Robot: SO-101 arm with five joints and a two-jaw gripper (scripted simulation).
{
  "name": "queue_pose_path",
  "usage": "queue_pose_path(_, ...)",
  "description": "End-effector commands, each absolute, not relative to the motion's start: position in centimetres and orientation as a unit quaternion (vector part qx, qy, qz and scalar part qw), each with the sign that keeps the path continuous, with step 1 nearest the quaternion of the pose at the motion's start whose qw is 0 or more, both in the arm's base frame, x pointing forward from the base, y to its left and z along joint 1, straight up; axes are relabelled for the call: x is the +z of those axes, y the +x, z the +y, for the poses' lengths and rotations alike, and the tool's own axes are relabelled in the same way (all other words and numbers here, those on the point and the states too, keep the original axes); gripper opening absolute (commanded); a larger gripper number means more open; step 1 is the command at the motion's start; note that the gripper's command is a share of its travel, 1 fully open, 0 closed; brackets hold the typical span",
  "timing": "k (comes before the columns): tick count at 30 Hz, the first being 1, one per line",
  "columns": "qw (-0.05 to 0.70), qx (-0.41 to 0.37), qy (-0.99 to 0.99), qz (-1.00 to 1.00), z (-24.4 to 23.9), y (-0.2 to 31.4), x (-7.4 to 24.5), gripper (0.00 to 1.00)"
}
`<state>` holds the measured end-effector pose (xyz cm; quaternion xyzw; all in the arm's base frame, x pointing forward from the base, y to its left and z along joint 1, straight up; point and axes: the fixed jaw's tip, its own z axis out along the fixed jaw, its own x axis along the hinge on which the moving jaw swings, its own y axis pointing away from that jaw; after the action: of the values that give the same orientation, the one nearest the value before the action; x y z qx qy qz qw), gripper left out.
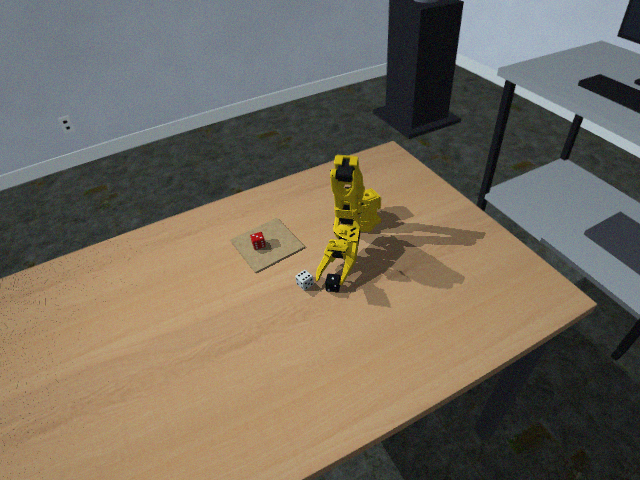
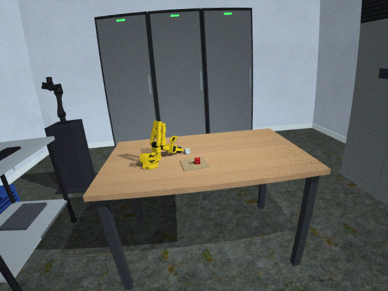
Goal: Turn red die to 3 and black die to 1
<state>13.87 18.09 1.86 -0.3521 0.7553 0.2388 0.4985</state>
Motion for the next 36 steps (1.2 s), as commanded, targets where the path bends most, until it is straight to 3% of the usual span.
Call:
queue_pose_path(1, 0.514, 0.241, -0.348, 0.746, 18.3, 14.3, 2.4, 0.35)
queue_pose_path(15, 0.514, 0.241, -0.348, 0.746, 18.4, 14.4, 2.7, 0.36)
queue_pose_path(36, 0.514, 0.241, -0.348, 0.746, 18.3, 14.3, 7.3, 0.36)
